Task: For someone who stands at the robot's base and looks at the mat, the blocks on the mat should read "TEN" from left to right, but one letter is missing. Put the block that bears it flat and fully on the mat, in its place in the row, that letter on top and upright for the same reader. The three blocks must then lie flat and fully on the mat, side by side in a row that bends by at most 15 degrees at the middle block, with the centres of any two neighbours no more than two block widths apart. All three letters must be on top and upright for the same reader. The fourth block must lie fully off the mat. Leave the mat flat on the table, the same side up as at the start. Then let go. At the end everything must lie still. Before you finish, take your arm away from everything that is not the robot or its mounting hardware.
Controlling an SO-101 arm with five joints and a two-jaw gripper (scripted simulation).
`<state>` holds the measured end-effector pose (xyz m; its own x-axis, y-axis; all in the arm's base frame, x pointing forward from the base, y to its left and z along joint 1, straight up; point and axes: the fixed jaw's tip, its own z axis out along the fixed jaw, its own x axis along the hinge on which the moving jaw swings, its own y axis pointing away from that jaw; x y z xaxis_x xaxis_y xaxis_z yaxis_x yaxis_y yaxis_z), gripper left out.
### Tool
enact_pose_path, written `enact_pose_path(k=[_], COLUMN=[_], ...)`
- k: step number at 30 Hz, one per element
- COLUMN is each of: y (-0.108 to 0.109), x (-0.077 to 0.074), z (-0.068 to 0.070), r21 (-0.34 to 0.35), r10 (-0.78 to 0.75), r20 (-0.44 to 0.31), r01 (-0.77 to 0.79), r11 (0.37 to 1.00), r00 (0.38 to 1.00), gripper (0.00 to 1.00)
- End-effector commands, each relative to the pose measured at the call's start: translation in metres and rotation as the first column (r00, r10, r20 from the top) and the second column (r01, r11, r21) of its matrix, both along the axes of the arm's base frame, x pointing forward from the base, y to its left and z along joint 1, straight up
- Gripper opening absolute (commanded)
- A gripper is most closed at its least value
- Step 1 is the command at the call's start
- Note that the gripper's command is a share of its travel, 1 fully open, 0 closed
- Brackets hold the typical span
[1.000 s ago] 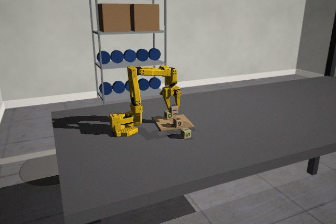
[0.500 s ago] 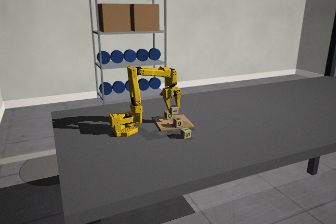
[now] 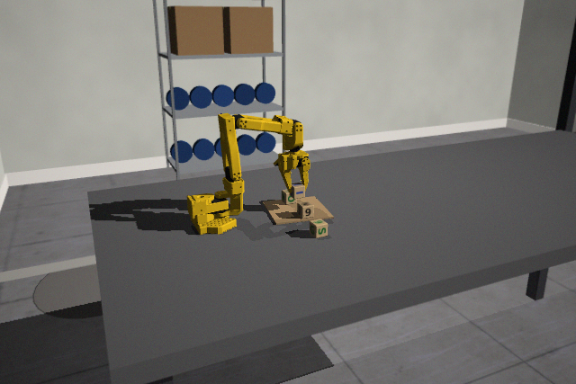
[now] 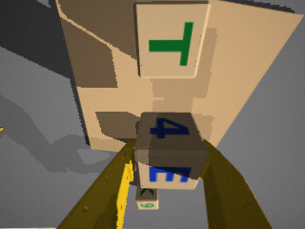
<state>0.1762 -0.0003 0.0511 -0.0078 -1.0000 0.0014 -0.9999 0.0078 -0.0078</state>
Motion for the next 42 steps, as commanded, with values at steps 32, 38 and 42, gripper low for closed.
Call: enact_pose_path(k=[32, 38, 42], y=[0.001, 0.001, 0.001], x=[0.01, 0.01, 0.01], z=[-0.001, -0.001, -0.003], r21=[0.002, 0.002, 0.002], r10=[0.0, 0.0, 0.0], r20=[0.088, 0.088, 0.088], r01=[0.0, 0.0, 0.0], r11=[1.0, 1.0, 1.0], r00=[0.996, 0.996, 0.996], gripper=[0.0, 0.0, 0.0])
